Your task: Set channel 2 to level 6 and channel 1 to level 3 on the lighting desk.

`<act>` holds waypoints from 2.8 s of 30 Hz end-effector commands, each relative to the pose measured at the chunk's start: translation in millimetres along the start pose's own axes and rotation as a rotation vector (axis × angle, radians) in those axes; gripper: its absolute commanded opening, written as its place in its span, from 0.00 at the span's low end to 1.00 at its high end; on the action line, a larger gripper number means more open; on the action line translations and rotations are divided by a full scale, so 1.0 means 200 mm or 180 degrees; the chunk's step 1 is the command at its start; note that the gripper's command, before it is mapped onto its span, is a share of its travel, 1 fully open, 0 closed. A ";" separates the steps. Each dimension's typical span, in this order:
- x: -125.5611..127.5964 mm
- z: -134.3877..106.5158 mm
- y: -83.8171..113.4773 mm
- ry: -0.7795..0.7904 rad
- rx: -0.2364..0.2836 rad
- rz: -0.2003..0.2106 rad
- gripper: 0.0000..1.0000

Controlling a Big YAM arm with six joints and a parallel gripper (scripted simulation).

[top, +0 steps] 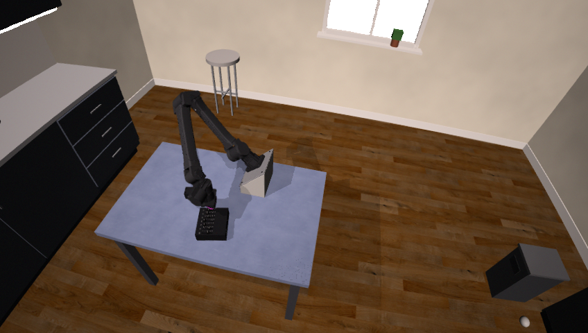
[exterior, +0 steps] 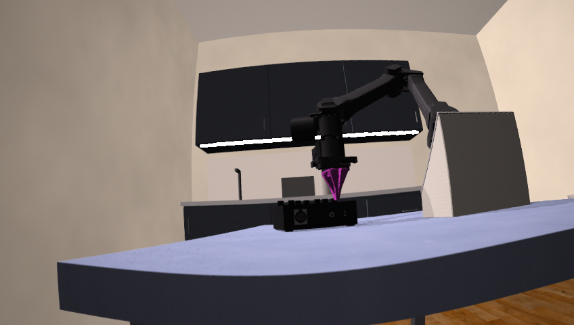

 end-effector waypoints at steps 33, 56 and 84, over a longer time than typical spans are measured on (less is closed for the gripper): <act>0.04 0.12 0.04 -0.0129 -0.0061 0.0059 0.00; 0.08 0.05 0.05 -0.0096 -0.0061 0.0079 0.00; 0.03 0.05 0.23 -0.0129 -0.0031 0.0026 0.00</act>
Point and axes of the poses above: the point where the finger pads meet when closed, its own y axis back along the fingers, its own x axis across the jaws, z = x × y, the point moved 3 cm from there along y, back along the fingers, and after that the axes turned 4 degrees about y, right-handed, at the moved point
